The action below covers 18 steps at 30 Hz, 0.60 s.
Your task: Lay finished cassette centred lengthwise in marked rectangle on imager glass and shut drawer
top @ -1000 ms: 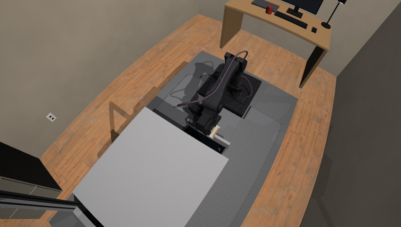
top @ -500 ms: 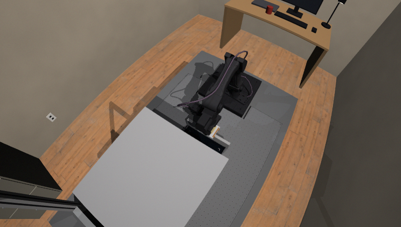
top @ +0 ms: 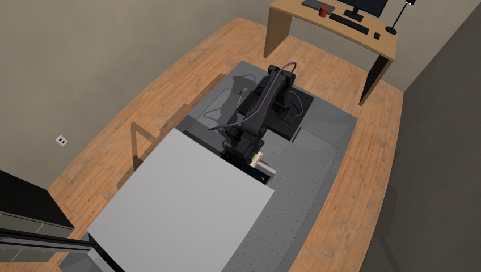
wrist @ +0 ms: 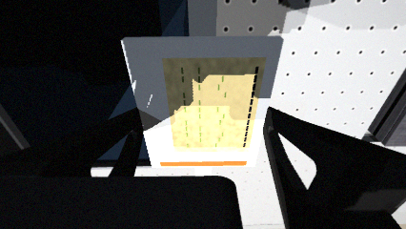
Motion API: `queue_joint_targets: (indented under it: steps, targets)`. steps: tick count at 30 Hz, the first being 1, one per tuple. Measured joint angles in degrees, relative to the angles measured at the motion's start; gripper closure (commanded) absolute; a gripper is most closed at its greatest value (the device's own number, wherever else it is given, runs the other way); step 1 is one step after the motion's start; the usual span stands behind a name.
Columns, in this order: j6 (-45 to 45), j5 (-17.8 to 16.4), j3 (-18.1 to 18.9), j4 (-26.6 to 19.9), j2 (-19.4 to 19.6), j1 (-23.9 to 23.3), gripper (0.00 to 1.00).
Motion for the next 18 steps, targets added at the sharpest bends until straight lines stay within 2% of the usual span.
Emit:
queue_joint_targets:
  steps: [18]
  targets:
    - [-0.1, 0.0, 6.3, -1.0, 4.7, -0.1, 1.00]
